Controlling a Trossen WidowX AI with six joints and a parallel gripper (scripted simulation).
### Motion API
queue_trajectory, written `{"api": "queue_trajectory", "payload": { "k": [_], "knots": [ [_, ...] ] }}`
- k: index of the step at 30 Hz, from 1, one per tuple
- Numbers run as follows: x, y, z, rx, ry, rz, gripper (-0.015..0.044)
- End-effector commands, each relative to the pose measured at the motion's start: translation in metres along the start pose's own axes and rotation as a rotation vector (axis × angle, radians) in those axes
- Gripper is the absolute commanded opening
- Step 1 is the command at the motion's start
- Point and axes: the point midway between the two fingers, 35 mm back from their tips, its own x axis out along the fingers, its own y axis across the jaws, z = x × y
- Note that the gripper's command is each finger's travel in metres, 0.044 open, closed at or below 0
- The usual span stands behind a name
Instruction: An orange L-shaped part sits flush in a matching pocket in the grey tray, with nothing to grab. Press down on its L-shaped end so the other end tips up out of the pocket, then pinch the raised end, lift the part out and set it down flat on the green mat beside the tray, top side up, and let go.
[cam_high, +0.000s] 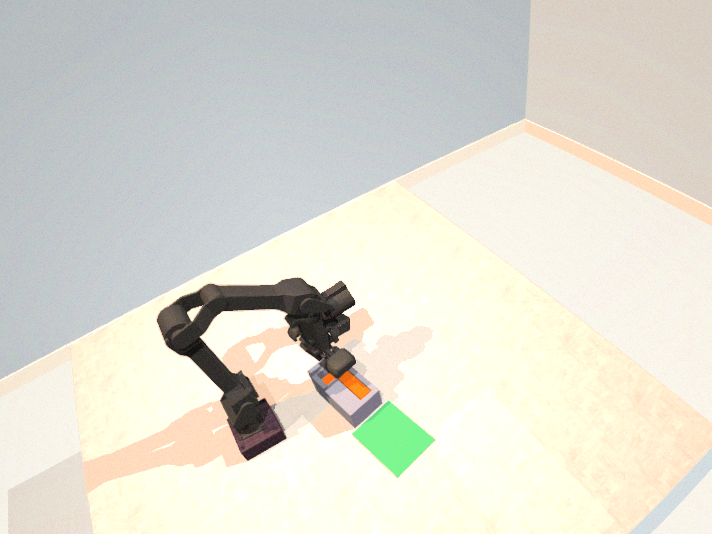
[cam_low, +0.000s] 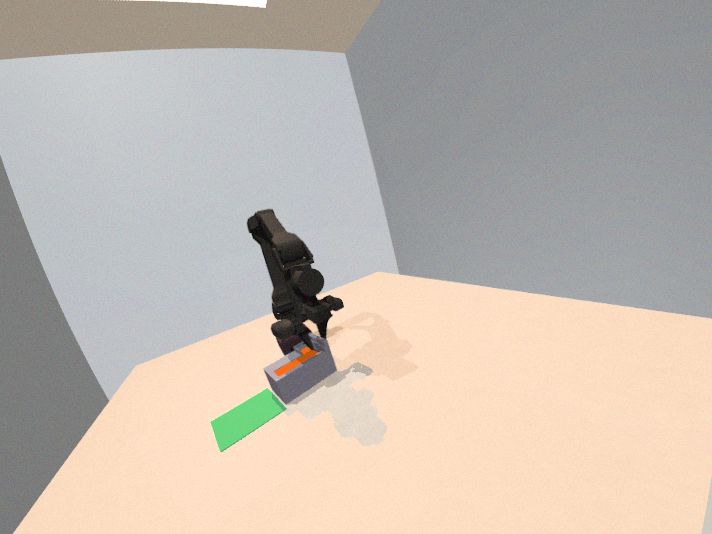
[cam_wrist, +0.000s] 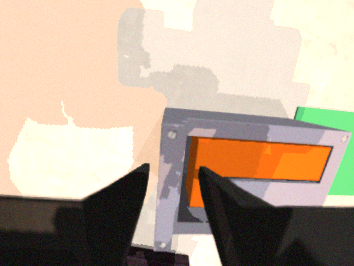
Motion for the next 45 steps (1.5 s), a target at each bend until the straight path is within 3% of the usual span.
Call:
{"api": "queue_trajectory", "payload": {
  "k": [1,16,45],
  "knots": [
    [0.008,0.001,-0.001,0.007,0.011,0.007,0.0180],
    [0.032,0.001,-0.002,0.007,0.011,0.007,0.0180],
    [0.021,0.011,-0.002,0.005,0.009,0.009,0.0180]
  ]
}}
